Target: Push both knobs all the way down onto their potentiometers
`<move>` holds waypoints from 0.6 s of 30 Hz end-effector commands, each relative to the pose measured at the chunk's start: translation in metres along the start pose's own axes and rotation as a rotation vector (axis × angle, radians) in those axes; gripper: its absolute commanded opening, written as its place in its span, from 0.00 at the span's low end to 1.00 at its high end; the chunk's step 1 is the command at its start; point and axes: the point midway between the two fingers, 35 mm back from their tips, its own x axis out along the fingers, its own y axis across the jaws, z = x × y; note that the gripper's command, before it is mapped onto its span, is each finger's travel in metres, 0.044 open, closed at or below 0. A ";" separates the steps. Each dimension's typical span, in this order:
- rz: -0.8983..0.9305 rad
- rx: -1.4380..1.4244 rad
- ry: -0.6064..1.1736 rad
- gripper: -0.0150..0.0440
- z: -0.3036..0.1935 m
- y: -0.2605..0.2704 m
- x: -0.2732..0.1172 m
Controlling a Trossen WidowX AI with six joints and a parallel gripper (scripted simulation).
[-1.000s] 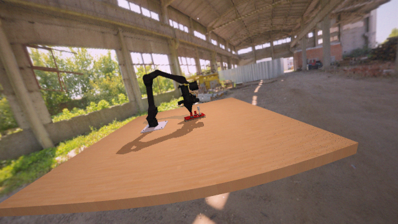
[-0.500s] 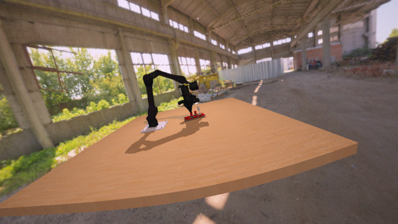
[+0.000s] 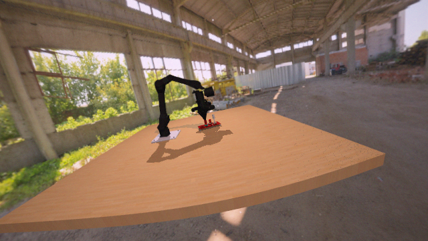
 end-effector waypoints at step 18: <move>0.012 -0.001 0.012 0.61 -0.001 0.001 -0.010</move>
